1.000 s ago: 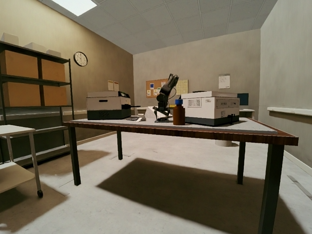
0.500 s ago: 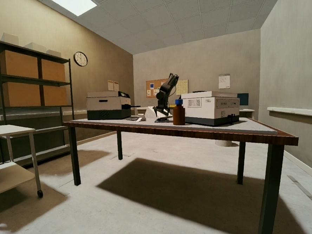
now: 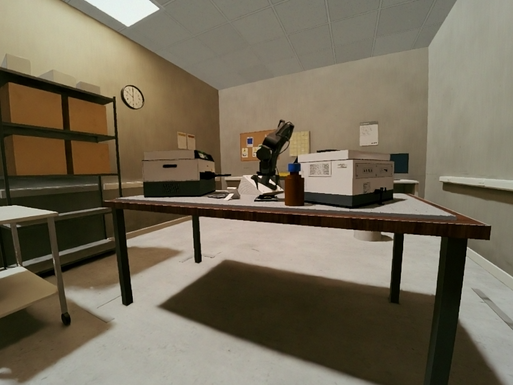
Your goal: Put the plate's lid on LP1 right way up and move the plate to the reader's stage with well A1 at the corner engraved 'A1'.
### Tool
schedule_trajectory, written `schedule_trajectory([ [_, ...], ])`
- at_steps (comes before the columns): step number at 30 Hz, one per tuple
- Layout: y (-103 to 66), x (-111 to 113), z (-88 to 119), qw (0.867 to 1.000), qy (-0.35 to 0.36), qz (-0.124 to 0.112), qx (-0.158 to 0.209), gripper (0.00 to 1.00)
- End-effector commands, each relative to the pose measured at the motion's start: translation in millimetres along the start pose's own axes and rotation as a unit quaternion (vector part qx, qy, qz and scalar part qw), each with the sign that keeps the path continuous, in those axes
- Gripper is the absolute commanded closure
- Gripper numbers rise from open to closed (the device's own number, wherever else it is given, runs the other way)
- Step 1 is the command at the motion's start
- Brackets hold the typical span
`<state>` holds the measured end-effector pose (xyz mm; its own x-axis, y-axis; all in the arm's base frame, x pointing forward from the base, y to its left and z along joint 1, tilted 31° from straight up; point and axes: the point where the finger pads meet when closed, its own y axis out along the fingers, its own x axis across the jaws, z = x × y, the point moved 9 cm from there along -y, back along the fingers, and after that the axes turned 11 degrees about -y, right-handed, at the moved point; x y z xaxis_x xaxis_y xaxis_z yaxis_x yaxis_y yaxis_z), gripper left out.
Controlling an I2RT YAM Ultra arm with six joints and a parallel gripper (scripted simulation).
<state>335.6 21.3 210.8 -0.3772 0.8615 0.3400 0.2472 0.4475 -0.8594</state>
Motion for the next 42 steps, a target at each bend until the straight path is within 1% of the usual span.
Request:
schedule_trajectory([
  [1,-25.9,1,-7,1.0,-0.009,0.007,-0.028,0.0],
  [28,-59.2,1,-5,1.0,-0.009,0.008,-0.027,0.0],
  [30,-59.2,1,-5,1.0,-0.009,0.008,-0.027,0.0],
  [40,-72.5,2,-4,1.0,-0.009,0.008,-0.027,0.0],
  [42,-72.8,2,-4,1.0,-0.009,0.008,-0.027,0.0],
])
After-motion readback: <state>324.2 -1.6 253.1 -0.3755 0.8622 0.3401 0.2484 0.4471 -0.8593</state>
